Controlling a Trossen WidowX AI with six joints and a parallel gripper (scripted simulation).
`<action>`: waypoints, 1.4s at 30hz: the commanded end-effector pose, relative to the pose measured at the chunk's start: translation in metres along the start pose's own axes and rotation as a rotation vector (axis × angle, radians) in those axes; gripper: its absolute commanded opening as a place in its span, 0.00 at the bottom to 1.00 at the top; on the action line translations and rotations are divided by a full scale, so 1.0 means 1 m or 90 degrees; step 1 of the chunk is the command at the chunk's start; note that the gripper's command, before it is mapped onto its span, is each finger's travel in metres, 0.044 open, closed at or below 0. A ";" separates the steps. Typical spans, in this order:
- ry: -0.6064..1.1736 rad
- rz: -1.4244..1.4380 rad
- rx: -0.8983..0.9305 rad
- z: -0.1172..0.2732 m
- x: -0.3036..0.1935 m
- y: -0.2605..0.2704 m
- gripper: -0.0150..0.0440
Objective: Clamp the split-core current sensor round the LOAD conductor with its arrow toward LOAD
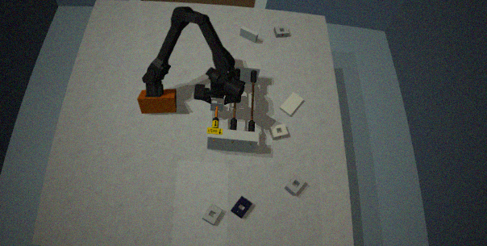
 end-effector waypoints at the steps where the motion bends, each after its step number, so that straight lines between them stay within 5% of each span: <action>1: 0.000 0.001 0.000 0.000 0.000 0.000 0.71; 11: 0.000 0.001 0.000 0.000 0.000 0.000 0.71; 18: 0.000 0.001 0.000 0.000 0.000 0.000 1.00; 27: 0.000 0.001 0.001 0.002 0.000 -0.001 1.00; 35: -0.002 0.000 0.024 0.097 -0.002 -0.009 1.00; 42: -0.004 0.000 0.026 0.106 -0.001 -0.008 1.00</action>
Point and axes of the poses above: the point midway between the two fingers, 35 mm back from their tips, its own z axis back along the fingers, its own y axis across the jaws, x = y × z, the point moved 7 cm from there along z, back along the fingers, and after that the axes turned 10 degrees about z, right-handed, at the moved point
